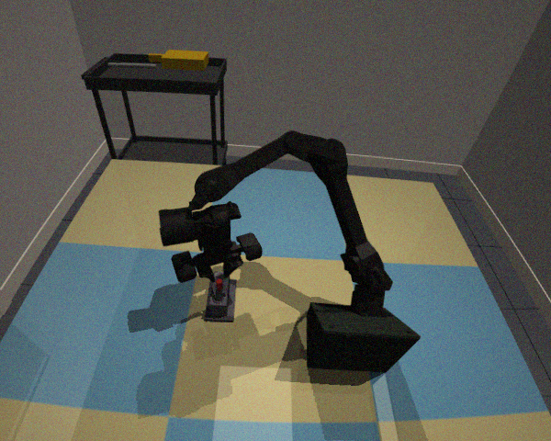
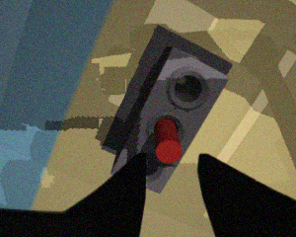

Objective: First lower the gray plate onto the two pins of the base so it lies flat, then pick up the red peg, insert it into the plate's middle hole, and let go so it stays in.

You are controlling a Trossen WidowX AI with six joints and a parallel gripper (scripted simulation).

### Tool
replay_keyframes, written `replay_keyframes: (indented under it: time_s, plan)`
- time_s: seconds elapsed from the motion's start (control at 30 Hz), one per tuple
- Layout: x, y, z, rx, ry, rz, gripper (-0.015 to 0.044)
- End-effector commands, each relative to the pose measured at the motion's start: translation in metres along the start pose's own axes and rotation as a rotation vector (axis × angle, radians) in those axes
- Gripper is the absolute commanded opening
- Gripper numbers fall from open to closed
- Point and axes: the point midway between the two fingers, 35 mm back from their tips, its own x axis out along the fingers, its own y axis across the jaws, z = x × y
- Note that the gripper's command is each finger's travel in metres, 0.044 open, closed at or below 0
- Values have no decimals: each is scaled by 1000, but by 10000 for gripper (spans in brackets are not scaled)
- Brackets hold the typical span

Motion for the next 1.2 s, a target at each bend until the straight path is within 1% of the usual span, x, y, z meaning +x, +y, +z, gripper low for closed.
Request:
replay_keyframes:
  time_s: [0.0, 1.17]
  plan:
    - [0, 0, 0, 0, 0, 0, 150]
    - [-18, -2, -4, -9, -6, -5, 150]
